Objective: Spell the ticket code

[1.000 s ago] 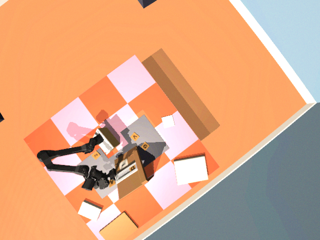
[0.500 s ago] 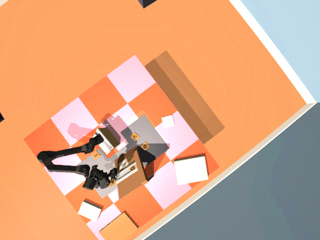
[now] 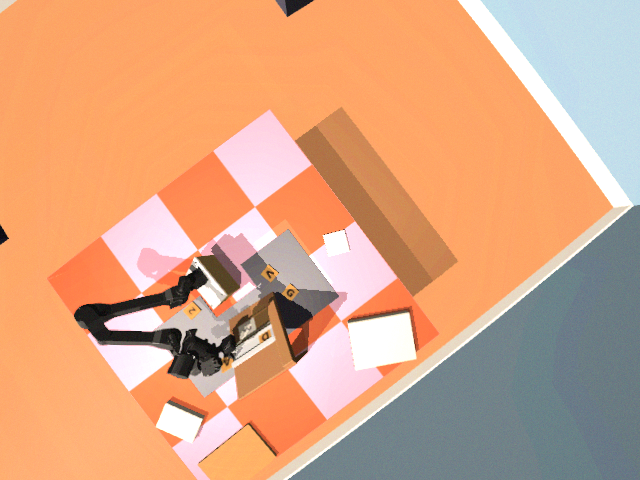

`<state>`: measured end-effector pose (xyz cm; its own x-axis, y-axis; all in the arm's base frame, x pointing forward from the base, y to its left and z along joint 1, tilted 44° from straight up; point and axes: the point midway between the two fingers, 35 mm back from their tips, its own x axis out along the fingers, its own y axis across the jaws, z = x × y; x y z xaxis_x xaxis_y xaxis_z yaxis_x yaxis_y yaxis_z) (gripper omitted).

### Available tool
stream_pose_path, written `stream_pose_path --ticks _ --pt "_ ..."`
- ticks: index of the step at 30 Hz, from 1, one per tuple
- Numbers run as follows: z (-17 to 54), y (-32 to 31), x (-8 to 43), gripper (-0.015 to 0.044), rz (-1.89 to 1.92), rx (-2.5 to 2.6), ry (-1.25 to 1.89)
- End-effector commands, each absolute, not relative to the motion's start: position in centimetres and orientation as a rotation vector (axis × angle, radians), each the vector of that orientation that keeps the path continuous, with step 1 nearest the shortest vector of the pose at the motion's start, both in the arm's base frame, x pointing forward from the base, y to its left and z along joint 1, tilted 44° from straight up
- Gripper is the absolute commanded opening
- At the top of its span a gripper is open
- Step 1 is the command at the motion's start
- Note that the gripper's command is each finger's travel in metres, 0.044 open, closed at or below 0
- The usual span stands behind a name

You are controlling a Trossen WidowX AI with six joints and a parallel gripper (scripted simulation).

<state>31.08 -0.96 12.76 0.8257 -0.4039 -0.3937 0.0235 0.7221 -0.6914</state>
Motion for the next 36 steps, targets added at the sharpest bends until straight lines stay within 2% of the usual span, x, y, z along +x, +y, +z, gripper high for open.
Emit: stream_pose_path --ticks 1,36 --pt "12.6 -0.8 31.1 0.0000 -0.252 -0.731 0.561" --pt "11.3 0.4 31.1 0.0000 -0.252 -0.730 0.561"
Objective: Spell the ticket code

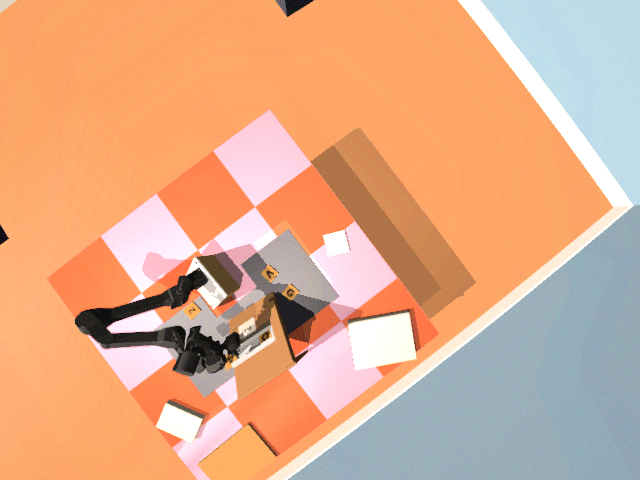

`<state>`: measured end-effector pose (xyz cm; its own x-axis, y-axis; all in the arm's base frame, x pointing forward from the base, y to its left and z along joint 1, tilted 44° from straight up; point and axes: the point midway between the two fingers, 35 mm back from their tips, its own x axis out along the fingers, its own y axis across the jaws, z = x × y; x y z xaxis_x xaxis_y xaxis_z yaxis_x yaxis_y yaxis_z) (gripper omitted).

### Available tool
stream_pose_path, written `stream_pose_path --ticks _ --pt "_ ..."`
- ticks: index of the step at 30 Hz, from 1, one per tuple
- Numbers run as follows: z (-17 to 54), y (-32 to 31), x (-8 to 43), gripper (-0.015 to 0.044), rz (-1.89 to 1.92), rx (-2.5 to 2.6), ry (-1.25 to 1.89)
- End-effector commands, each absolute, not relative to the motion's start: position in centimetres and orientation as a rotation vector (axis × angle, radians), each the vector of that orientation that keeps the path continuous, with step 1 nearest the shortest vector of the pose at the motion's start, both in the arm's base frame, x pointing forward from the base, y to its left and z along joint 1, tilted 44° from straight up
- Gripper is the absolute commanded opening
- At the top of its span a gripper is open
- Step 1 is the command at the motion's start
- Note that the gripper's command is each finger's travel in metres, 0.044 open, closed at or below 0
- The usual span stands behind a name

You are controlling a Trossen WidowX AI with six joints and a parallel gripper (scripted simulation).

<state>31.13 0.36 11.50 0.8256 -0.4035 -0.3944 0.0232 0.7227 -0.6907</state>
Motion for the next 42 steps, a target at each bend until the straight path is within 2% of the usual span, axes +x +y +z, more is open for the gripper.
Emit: stream_pose_path --ticks 1,42 --pt "11.3 0.5 31.1 0.0000 -0.252 -0.730 0.561" --pt "10.0 1.9 31.2 0.0000 -0.252 -0.729 0.562"
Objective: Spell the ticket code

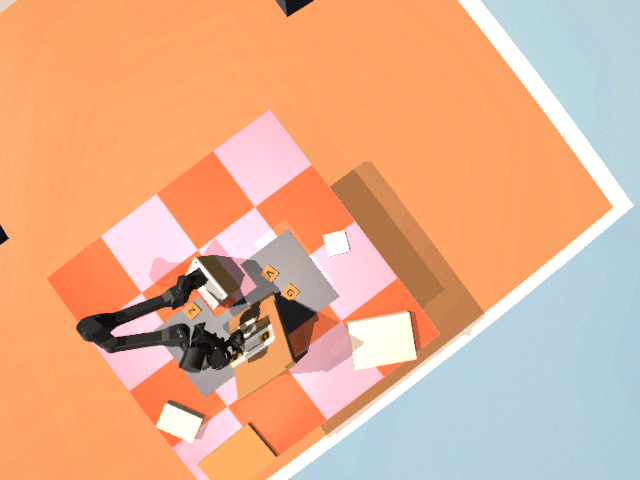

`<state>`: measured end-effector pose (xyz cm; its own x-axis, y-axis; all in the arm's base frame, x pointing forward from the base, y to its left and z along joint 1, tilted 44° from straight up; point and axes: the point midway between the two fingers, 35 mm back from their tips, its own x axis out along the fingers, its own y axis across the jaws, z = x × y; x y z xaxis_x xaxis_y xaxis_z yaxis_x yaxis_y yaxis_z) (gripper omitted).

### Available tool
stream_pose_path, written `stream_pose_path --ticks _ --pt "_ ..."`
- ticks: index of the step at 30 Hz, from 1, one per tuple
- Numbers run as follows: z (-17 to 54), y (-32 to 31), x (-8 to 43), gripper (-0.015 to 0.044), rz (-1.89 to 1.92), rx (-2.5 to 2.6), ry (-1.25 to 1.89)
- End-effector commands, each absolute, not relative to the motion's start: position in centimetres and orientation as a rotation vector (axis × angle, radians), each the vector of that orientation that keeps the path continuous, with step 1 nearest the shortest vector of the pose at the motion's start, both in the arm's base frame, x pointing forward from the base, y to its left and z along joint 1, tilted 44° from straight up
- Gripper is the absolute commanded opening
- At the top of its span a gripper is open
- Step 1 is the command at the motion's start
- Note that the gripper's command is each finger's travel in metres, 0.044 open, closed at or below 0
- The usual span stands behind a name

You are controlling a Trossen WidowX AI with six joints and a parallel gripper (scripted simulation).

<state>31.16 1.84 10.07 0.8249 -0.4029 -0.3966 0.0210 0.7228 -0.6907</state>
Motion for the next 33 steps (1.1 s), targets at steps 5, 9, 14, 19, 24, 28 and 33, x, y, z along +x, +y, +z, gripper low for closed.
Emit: stream_pose_path --ticks 5,9,14,19,24,28,33 --pt "9.9 2.0 31.2 0.0000 -0.252 -0.729 0.562" --pt "9.8 2.2 31.2 0.0000 -0.252 -0.729 0.562" --pt "9.6 2.4 31.2 0.0000 -0.252 -0.729 0.562" --pt "9.4 2.6 31.2 0.0000 -0.252 -0.728 0.562" --pt "9.2 2.8 31.2 0.0000 -0.252 -0.728 0.562" --pt "9.1 2.9 31.2 0.0000 -0.252 -0.728 0.562" --pt "8.9 3.1 31.2 0.0000 -0.252 -0.728 0.562"
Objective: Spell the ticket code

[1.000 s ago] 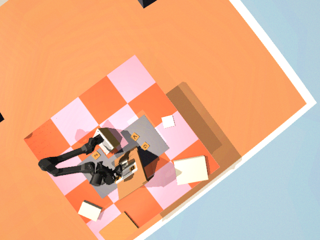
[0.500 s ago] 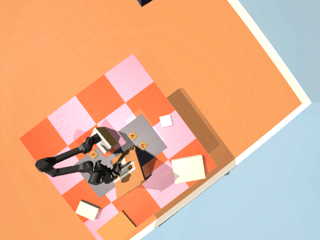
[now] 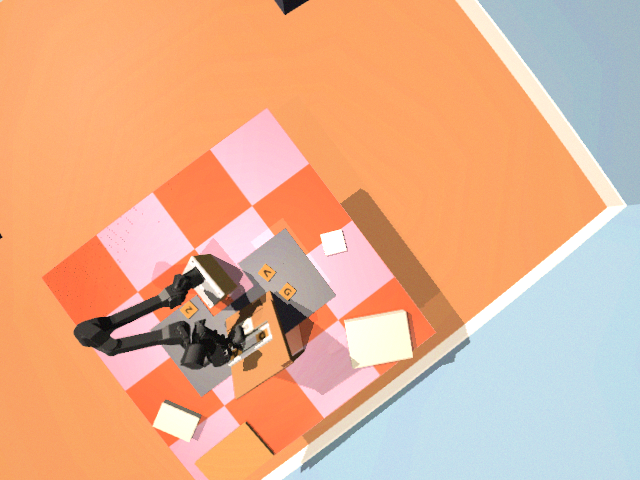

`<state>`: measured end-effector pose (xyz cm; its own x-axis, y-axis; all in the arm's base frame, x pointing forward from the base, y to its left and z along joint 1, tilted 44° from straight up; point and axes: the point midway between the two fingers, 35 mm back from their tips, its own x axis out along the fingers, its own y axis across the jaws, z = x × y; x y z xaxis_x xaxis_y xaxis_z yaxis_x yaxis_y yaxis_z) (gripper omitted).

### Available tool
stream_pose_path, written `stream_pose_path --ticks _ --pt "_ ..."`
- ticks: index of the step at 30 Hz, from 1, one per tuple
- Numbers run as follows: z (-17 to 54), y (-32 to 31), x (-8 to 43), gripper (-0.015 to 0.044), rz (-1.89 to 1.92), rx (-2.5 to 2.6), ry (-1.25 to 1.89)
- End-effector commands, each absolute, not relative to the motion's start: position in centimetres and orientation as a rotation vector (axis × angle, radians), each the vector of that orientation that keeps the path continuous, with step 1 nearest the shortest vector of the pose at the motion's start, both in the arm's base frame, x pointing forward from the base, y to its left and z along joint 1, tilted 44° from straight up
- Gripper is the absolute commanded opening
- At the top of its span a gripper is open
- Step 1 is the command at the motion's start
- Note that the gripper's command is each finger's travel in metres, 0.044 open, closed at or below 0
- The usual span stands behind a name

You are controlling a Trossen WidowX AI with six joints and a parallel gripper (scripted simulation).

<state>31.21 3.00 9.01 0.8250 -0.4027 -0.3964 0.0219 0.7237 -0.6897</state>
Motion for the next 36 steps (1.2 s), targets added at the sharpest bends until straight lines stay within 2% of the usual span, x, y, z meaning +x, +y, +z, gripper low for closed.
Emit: stream_pose_path --ticks 1,36 --pt "8.9 3.1 31.2 0.0000 -0.252 -0.728 0.562" --pt "7.6 4.4 31.3 0.0000 -0.251 -0.727 0.562"
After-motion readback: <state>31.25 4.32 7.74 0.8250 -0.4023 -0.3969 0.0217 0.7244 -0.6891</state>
